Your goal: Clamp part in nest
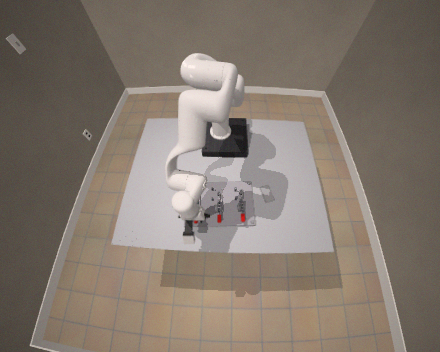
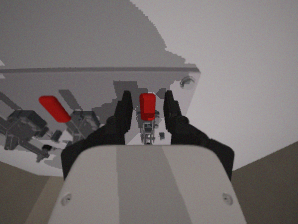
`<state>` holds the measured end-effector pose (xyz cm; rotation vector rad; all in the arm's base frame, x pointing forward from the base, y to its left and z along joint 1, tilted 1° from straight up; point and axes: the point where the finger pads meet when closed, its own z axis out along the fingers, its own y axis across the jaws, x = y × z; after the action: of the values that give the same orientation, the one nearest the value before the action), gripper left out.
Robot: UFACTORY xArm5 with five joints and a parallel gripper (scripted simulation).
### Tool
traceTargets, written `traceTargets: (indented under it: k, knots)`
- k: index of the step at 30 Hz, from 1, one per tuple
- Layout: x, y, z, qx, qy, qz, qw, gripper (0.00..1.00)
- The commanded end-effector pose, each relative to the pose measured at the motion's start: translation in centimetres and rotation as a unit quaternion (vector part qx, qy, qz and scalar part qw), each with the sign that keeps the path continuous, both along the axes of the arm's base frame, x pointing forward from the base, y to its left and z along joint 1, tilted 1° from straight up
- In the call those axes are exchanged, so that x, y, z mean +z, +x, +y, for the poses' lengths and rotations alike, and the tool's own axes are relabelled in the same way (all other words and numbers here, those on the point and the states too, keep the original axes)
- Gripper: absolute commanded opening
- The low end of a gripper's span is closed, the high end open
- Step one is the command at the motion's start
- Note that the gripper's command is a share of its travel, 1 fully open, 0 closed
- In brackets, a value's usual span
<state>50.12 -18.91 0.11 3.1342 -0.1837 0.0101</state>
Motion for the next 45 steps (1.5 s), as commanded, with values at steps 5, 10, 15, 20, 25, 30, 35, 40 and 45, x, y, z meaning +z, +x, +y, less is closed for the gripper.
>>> traceTargets:
  k: [5, 10, 15, 20, 25, 30, 35, 40, 45]
  knots:
    - [0.14, 0.13, -0.05, 0.000, -0.001, -0.002, 1.000, 0.47]
    - [0.14, 0.13, -0.05, 0.000, -0.001, -0.002, 1.000, 0.00]
    - [0.14, 0.13, -0.05, 0.000, -0.001, -0.002, 1.000, 0.00]
    - [0.14, 0.13, -0.05, 0.000, -0.001, -0.002, 1.000, 0.00]
    - [0.14, 0.13, -0.05, 0.000, -0.001, -0.002, 1.000, 0.00]
    - [0.14, 0.13, -0.05, 0.000, -0.001, -0.002, 1.000, 0.00]
    - [0.14, 0.13, -0.05, 0.000, -0.001, -0.002, 1.000, 0.00]
    - [0.14, 0.13, -0.05, 0.000, -0.001, -0.002, 1.000, 0.00]
    - [0.14, 0.13, -0.05, 0.000, -0.001, -0.002, 1.000, 0.00]
